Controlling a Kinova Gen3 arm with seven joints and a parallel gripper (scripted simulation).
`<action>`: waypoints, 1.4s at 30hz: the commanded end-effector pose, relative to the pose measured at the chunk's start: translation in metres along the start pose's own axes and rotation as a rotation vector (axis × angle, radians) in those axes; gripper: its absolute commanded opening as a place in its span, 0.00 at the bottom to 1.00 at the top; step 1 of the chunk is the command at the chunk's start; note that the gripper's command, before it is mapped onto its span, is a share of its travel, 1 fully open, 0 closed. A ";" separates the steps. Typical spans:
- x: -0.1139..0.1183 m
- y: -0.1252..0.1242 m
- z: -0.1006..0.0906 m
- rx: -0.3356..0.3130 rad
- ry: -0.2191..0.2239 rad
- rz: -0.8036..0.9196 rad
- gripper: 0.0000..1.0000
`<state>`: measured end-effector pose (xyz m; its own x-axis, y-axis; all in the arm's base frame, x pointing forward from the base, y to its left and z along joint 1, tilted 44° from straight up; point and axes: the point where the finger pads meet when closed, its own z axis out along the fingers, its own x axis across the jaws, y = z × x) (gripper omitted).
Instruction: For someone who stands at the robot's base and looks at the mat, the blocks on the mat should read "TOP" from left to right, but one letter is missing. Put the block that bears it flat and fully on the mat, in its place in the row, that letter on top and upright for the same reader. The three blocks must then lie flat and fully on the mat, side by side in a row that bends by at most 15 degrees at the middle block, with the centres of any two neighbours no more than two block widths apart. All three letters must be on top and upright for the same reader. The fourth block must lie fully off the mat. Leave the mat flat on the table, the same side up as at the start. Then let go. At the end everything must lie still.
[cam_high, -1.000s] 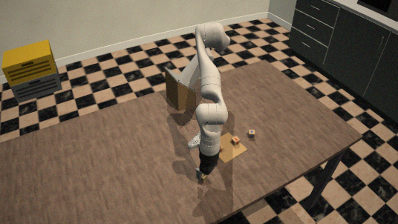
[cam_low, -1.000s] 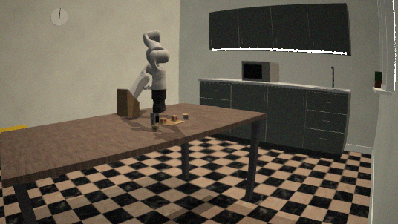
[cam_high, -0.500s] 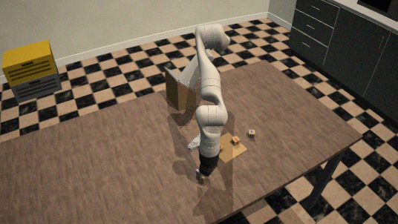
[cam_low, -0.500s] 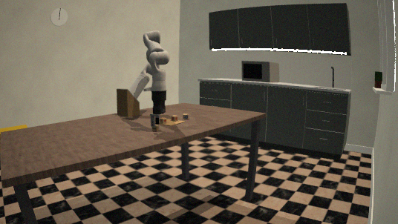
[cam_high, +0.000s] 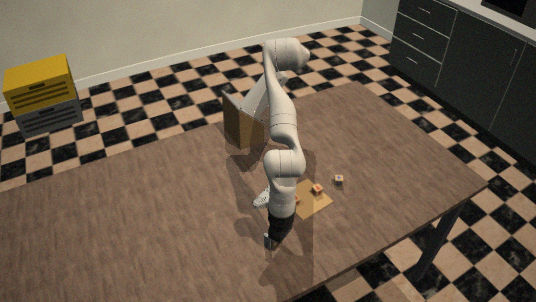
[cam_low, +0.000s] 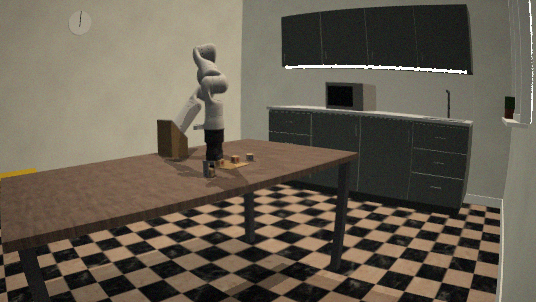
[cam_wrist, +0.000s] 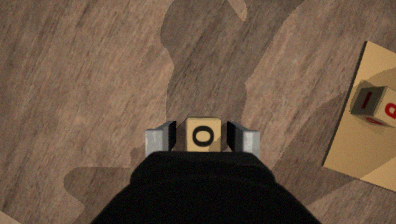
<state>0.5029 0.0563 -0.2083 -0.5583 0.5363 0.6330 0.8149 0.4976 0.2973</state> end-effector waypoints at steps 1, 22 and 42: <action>0.000 0.000 0.002 0.001 0.001 0.000 1.00; 0.000 0.000 0.003 0.001 0.001 0.000 1.00; 0.000 0.000 0.003 0.001 0.001 0.000 0.87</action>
<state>0.5015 0.0591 -0.2106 -0.5580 0.5344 0.6349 0.8146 0.4987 0.2962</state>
